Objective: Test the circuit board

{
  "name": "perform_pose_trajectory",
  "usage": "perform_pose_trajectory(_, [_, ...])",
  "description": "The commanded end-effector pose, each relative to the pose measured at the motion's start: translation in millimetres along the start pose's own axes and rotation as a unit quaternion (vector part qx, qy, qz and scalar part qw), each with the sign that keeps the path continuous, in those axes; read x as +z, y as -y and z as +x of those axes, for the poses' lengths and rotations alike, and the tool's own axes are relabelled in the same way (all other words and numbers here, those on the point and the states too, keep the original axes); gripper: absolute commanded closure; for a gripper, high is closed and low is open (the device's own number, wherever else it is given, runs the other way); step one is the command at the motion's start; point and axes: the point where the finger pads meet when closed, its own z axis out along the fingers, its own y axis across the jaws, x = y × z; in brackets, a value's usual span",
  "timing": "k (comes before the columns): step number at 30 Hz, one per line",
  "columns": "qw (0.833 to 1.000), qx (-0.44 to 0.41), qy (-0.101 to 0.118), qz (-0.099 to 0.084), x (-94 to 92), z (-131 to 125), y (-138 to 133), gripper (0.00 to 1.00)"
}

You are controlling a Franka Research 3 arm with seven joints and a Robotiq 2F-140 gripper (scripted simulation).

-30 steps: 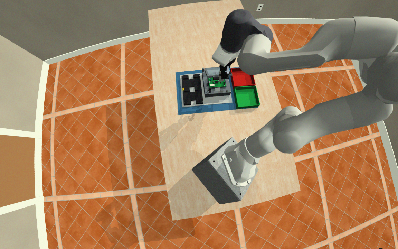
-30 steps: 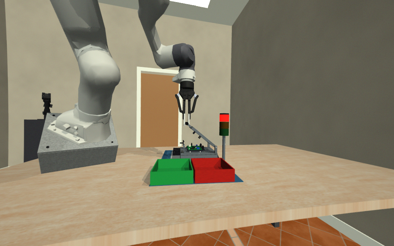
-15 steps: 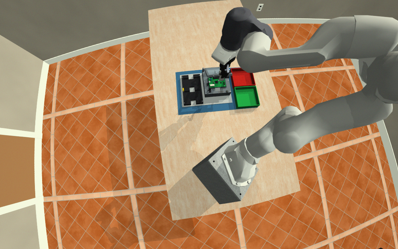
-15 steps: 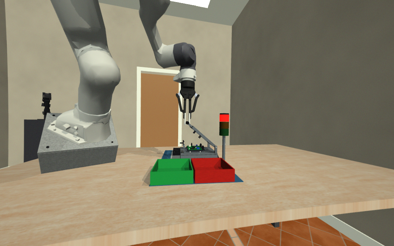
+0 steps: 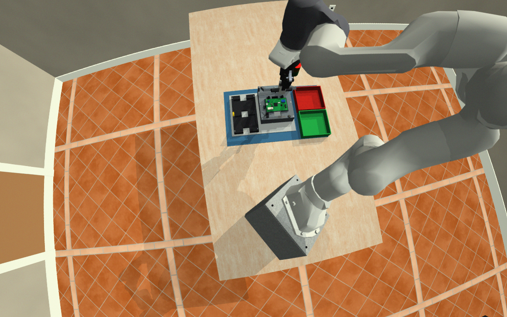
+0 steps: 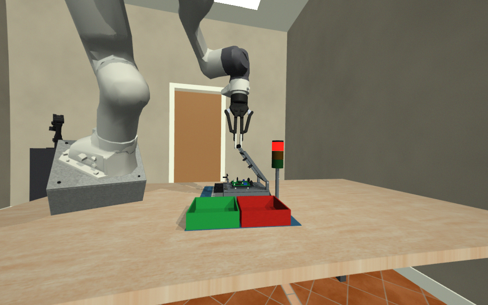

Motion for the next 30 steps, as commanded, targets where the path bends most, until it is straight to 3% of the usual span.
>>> perform_pose_trajectory(1, [1.0, -0.007, -0.002, -0.006, -8.9, -0.4, -12.6, 1.0])
perform_pose_trajectory(30, [1.0, -0.007, -0.002, -0.006, -12.0, -0.3, -16.9, 1.0])
